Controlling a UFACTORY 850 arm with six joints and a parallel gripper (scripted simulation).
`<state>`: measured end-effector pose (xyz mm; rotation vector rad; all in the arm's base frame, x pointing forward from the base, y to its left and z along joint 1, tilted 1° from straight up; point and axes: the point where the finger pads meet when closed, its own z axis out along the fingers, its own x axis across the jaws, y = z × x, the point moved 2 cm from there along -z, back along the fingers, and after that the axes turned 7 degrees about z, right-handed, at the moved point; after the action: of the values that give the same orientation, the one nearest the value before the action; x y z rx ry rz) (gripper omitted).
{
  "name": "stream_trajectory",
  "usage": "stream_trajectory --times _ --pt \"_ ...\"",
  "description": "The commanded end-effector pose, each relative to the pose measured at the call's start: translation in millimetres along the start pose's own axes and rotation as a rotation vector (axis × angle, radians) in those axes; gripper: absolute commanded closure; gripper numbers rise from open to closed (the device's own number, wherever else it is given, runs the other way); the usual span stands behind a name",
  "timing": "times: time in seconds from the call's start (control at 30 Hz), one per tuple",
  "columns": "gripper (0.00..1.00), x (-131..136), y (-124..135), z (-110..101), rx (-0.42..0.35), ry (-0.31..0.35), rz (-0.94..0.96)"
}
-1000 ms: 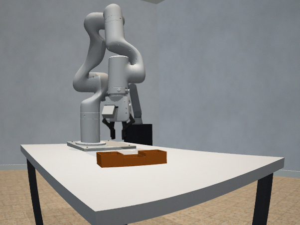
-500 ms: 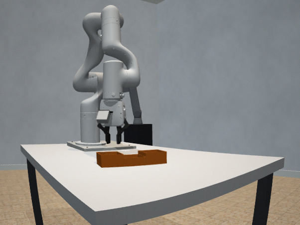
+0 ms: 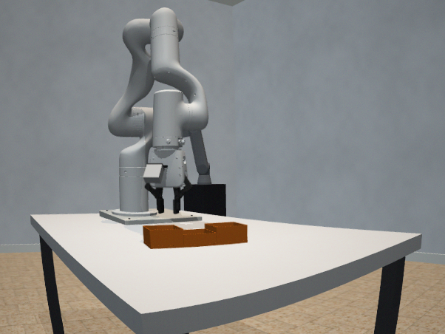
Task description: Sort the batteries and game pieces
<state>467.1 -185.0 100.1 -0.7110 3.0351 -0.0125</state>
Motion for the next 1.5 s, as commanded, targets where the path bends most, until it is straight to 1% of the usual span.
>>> stream_trajectory --times 0.0,0.27,0.7,0.87,1.17,1.47 --pt "0.59 -0.7 -0.6 -0.7 0.001 -0.001 0.000" --pt "0.59 -0.7 -0.6 -0.7 0.001 -0.001 0.000" --pt "0.59 -1.0 -0.8 51.4 0.001 -0.001 0.000" --pt "0.59 -1.1 -0.9 54.3 0.001 -0.001 0.000" --pt "0.59 -0.9 -0.7 66.4 0.001 -0.001 0.000" --pt "0.59 -0.8 -0.7 66.4 0.001 -0.001 0.000"
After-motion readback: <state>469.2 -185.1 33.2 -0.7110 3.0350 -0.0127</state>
